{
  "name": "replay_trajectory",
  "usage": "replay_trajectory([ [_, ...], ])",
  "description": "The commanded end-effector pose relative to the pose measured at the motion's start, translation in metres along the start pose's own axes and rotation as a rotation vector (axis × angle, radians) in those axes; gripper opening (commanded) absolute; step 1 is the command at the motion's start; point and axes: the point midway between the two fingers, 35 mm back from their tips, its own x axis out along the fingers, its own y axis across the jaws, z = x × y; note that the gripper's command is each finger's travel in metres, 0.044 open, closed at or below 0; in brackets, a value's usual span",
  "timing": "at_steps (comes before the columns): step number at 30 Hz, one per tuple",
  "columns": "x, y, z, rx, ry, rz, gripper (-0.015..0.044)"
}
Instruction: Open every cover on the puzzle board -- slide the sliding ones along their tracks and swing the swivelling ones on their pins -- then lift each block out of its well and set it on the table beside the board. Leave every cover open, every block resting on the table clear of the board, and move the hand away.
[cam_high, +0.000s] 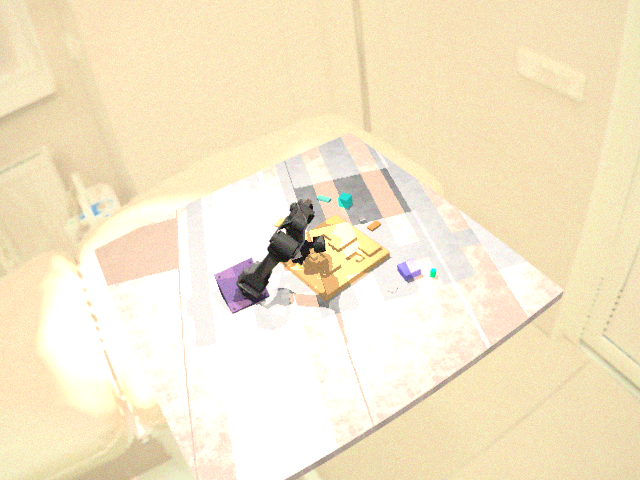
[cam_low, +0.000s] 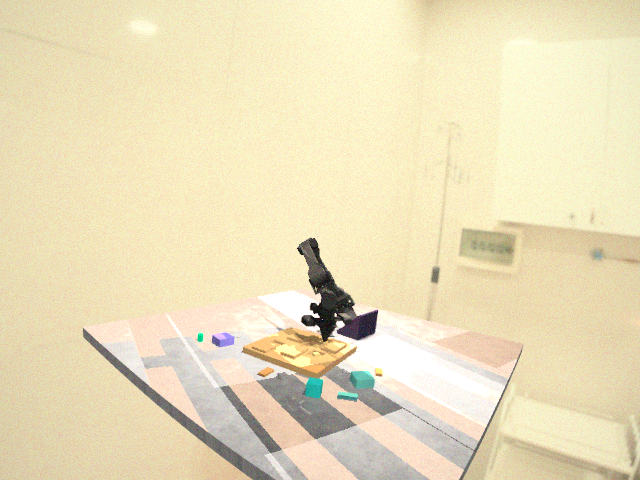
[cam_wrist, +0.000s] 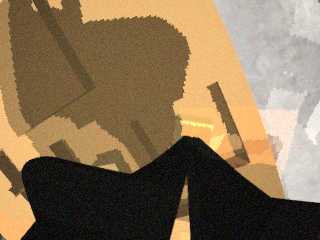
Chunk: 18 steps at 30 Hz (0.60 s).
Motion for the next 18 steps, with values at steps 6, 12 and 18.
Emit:
replay_trajectory([
  [6, -0.0051, 0.0003, 0.0011, 0.0, 0.001, 0.0, 0.0],
  [12, -0.0074, 0.0002, 0.0019, -0.23, 0.001, 0.0, 0.0],
  [18, -0.0103, 0.0, 0.0032, -0.825, 0.002, 0.0, 0.0],
])
